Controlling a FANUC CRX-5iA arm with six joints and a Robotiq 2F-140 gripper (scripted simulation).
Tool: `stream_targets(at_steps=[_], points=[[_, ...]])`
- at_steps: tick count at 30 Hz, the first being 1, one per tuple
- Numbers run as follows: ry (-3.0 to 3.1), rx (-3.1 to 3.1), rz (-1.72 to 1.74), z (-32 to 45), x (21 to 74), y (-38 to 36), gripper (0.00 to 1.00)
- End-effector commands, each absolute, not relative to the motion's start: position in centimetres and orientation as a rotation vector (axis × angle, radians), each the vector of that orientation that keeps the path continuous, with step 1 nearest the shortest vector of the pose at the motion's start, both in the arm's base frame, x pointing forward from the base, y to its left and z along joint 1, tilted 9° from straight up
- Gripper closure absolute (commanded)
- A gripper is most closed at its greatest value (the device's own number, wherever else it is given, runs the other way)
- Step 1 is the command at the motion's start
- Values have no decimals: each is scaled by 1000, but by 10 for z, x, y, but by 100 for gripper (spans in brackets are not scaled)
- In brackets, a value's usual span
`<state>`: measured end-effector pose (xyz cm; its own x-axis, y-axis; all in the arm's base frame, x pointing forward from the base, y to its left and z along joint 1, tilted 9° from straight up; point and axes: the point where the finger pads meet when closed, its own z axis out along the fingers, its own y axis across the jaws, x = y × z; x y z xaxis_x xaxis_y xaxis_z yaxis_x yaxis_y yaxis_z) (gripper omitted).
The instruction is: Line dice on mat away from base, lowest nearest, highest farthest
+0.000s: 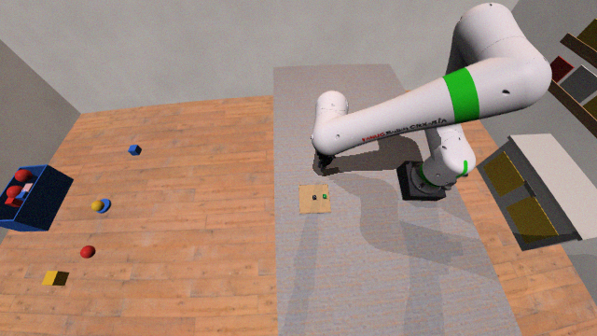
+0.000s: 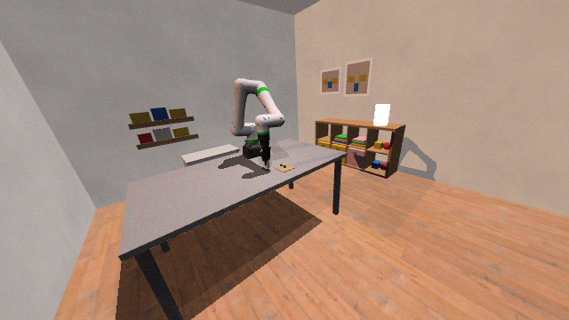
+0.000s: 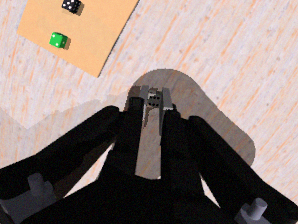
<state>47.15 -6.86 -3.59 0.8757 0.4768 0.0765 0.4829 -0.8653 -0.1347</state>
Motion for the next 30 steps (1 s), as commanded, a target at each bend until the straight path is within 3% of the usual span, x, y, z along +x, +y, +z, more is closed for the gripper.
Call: stream_targets(at_steps=[1, 23, 30], points=[[-745, -2896, -61, -7, 471, -73, 93], [-743, -2897, -61, 35, 472, -79, 93], [-487, -2950, -40, 49, 518, -8, 93]])
